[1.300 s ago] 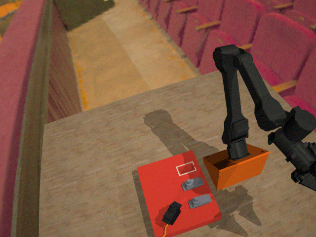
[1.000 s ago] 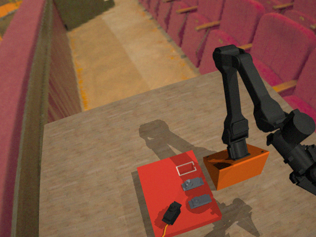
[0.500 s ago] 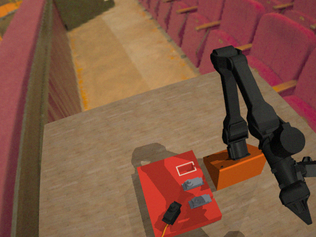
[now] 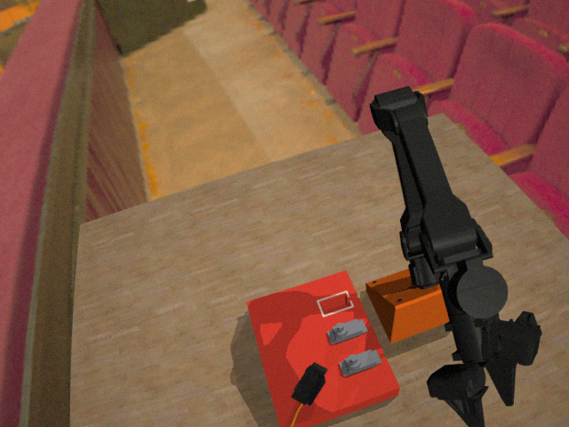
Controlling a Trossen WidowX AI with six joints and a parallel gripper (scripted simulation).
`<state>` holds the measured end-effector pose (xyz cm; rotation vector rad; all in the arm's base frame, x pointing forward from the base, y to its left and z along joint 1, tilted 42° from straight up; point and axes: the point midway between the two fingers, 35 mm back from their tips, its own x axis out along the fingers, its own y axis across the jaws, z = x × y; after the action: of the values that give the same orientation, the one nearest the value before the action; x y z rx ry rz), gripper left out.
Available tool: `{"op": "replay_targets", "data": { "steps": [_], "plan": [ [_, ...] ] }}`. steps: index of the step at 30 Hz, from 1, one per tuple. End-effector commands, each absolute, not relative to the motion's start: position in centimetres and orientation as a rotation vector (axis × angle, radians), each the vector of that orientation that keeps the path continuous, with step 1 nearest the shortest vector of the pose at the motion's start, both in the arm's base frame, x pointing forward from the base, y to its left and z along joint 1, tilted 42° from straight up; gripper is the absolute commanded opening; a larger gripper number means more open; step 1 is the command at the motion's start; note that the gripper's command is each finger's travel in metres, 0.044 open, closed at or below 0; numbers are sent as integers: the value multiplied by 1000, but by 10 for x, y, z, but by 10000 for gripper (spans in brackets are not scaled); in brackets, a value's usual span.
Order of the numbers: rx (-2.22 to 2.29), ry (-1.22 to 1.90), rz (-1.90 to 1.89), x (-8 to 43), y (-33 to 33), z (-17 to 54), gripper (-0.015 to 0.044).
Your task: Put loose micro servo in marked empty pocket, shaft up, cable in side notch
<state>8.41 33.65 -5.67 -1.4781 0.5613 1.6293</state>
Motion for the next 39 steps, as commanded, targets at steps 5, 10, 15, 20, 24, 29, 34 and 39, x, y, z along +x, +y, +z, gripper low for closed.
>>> {"op": "replay_targets", "data": {
  "steps": [5, 10, 15, 20, 24, 29, 34, 39],
  "plan": [
    [-1433, 760, 1439, 126, 326, -59, 440],
    [-1400, 894, 1305, 153, 313, -61, 440],
    [-1368, 1031, 1157, 178, 297, -62, 440],
    [-1330, 1158, 1000, 202, 279, -62, 440],
    [-1298, 1249, 871, 220, 263, -60, 440],
    [-1250, 1356, 710, 241, 241, -58, 440],
    [-1211, 1449, 541, 261, 217, -54, 440],
    [-1170, 1534, 361, 280, 191, -47, 440]
  ]
}}
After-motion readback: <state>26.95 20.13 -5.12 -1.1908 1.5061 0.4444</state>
